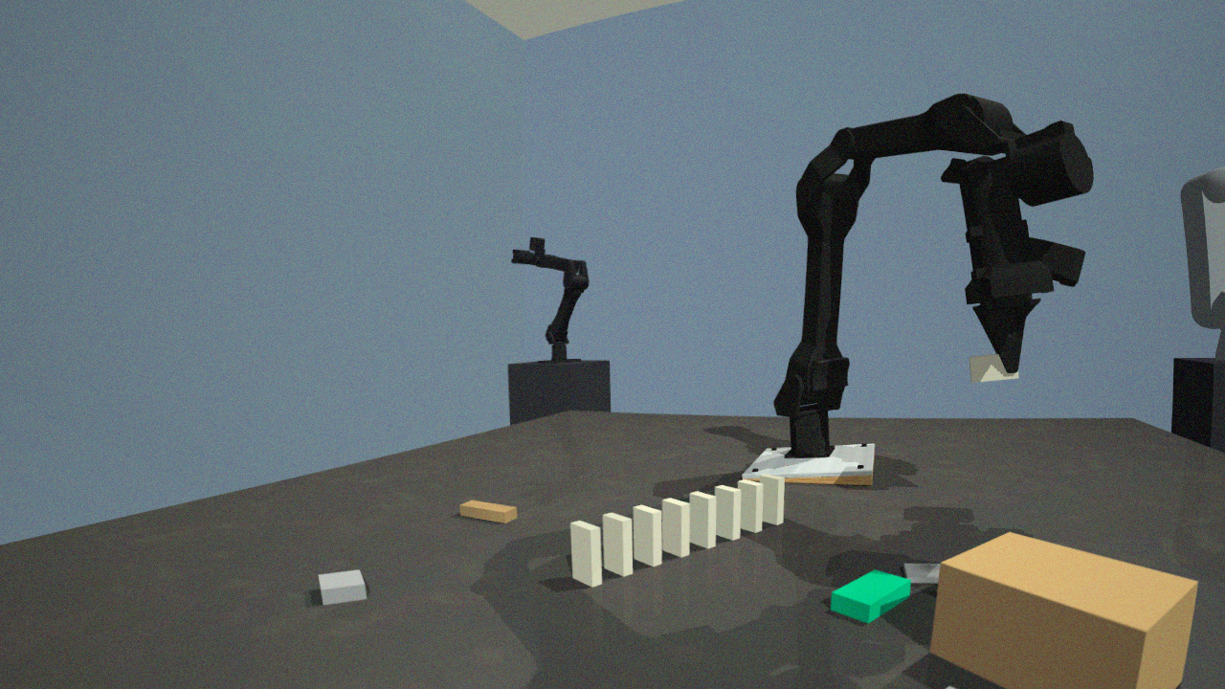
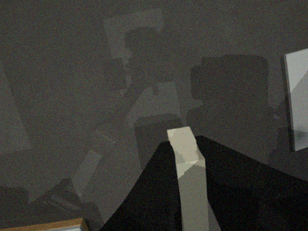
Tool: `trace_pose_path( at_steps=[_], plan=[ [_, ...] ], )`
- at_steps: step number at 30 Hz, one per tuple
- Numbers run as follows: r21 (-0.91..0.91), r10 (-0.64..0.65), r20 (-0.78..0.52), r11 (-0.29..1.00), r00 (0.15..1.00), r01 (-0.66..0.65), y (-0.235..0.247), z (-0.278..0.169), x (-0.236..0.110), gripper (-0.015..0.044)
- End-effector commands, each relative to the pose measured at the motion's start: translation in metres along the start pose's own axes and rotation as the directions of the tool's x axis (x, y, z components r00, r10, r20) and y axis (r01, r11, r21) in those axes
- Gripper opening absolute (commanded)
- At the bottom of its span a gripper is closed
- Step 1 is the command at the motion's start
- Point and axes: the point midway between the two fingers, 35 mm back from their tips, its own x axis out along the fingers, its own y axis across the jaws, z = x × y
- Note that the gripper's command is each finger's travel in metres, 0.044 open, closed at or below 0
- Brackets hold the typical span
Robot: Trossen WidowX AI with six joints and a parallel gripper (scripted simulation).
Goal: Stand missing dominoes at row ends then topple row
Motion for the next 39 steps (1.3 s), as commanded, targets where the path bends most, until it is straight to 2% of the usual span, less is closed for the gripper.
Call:
trace_pose_path(
  at_steps=[1, 18, 39],
  plan=[
    [0.047, 0.009, 0.075, 0.999, 0.997, -0.013, -0.006, 0.005, 0.01, 0.0028],
    [0.182, -0.015, 0.428, 0.981, 0.904, -0.07, -0.036, 0.027, 0.039, 0.0028],
    [0.207, -0.071, 0.76, 0.969, 0.646, -0.137, -0.059, 0.027, 0.047, 0.0028]
  ],
)
